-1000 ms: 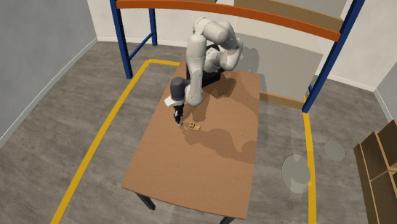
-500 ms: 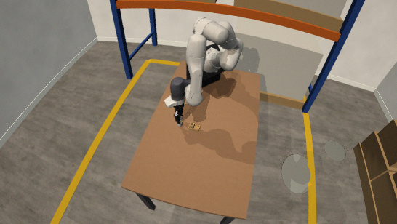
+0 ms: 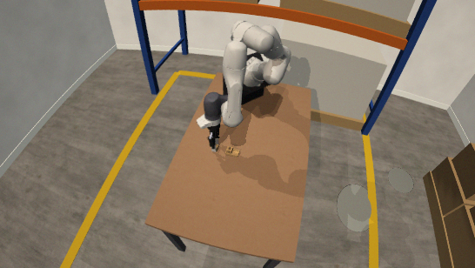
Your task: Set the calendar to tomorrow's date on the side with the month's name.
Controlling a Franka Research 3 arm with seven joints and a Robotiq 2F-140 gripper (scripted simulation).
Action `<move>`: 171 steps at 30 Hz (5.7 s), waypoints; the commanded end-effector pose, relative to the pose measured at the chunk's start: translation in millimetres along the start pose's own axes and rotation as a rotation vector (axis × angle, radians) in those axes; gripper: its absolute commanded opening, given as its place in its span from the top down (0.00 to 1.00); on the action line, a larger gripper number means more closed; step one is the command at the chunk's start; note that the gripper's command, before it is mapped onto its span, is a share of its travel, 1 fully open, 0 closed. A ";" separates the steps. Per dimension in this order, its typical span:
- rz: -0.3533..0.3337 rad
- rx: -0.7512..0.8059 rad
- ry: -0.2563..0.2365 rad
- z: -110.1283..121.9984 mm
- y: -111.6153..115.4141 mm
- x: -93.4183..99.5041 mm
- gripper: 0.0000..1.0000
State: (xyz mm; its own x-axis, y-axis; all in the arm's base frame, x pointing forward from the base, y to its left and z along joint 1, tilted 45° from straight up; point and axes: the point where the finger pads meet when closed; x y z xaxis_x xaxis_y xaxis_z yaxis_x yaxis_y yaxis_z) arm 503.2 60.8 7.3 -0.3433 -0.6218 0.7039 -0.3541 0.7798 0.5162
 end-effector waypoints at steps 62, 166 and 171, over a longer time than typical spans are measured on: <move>0.002 0.004 -0.001 -0.6 -0.8 89.9 0.00; 0.002 0.000 -0.001 -7.2 91.4 41.0 0.71; 0.002 0.000 -0.001 -7.2 91.4 39.3 0.71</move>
State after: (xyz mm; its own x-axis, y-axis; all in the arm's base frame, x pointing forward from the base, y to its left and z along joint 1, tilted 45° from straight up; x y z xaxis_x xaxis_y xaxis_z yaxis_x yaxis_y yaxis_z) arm 460.6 110.0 86.0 -0.3374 -0.6257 0.7033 -0.3480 0.7771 0.5244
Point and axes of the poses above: the point where the finger pads meet when closed, its own x axis back along the fingers, its own z axis across the jaws, y = z × x, and after that the axes turned 4 degrees about x, right-handed
